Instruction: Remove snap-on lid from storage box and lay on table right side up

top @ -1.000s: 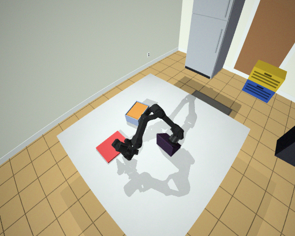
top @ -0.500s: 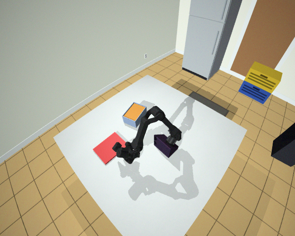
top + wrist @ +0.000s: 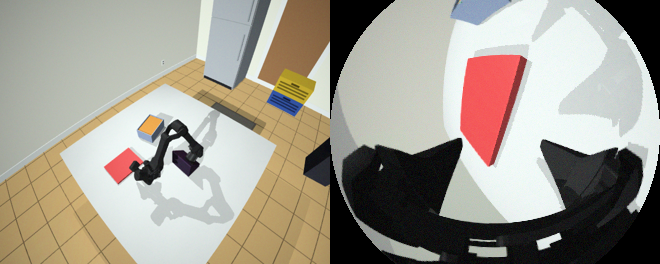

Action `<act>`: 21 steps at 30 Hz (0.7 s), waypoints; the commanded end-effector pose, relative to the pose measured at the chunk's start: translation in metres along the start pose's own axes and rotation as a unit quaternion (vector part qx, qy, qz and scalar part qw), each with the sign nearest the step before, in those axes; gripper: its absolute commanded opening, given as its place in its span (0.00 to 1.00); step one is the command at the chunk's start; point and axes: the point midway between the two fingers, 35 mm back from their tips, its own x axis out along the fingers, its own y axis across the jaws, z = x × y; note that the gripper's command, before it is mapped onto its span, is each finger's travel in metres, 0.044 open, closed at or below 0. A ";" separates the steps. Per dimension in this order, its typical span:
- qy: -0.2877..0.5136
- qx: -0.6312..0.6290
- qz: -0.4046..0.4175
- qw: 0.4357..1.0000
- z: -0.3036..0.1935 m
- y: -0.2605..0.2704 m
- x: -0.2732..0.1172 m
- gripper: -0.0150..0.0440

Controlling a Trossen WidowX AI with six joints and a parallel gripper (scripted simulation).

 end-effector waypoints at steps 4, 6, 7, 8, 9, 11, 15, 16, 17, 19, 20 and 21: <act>0.001 0.005 -0.001 1.000 0.000 0.008 -0.009 1.00; 0.001 0.005 -0.001 1.000 0.000 0.010 -0.012 1.00; 0.001 0.005 -0.001 1.000 0.000 0.011 -0.014 1.00; 0.001 0.005 -0.001 1.000 0.000 0.012 -0.016 1.00; 0.001 0.005 -0.001 1.000 0.000 0.013 -0.017 1.00; 0.001 0.005 -0.001 1.000 0.000 0.015 -0.021 1.00; 0.001 0.005 -0.001 1.000 0.000 0.019 -0.028 1.00; 0.001 0.005 -0.001 1.000 0.000 0.020 -0.030 1.00; 0.001 0.005 -0.001 1.000 0.000 0.021 -0.031 1.00; 0.001 0.005 -0.001 1.000 0.000 0.023 -0.035 1.00; 0.001 0.005 -0.002 1.000 0.000 0.024 -0.037 1.00; 0.002 0.005 -0.002 1.000 0.000 0.025 -0.038 1.00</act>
